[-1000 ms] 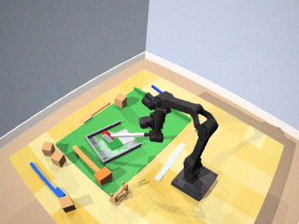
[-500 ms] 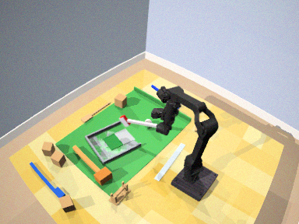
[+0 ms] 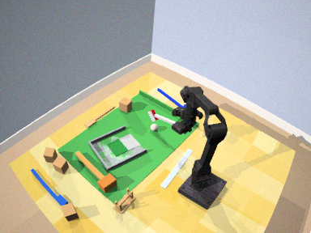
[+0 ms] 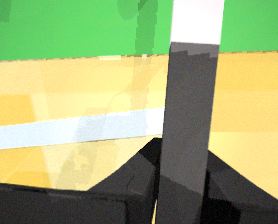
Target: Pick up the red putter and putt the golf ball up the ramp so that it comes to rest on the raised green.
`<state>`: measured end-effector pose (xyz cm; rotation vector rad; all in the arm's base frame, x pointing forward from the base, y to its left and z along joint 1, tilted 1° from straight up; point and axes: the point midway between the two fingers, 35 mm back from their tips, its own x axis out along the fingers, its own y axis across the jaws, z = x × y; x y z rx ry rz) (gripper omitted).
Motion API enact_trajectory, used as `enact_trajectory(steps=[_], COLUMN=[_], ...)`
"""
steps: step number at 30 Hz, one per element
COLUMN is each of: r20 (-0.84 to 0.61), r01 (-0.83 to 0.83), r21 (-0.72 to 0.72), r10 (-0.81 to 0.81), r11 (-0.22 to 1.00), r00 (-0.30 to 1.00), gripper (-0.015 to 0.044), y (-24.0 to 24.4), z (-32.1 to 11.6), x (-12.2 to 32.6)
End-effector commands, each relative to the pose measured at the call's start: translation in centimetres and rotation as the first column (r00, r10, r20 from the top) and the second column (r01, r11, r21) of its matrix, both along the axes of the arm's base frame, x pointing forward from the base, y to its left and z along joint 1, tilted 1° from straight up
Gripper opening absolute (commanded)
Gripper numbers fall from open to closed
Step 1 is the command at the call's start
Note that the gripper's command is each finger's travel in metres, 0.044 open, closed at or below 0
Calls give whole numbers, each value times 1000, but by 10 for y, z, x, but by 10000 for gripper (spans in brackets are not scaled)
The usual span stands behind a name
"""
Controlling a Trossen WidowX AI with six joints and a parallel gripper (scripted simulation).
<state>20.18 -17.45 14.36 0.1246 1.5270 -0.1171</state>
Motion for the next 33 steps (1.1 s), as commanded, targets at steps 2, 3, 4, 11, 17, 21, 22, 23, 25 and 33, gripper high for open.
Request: enact_trajectory(steps=[2, 3, 4, 11, 17, 21, 22, 23, 25, 33], r20=[-9, -10, -11, -11, -11, -11, -11, -11, -11, -11], r01=[123, 136, 140, 140, 140, 140, 140, 140, 140, 140], r21=[-11, -12, -12, -12, -12, -12, -12, -12, -12, -12], r10=[-123, -136, -140, -140, -140, -140, -140, -140, -140, -140], r11=[992, 991, 990, 990, 990, 990, 990, 990, 990, 990], r00=[992, 991, 990, 990, 990, 990, 990, 990, 990, 990], gripper=[0, 0, 0, 0, 0, 0, 0, 0, 0, 0], y=[-18, -20, -20, -21, -21, -21, -21, -21, -21, -21], z=[4, 4, 5, -5, -29, -36, -36, -37, -39, -52], x=[-15, -17, -17, -17, -16, -16, -16, -16, -16, -15])
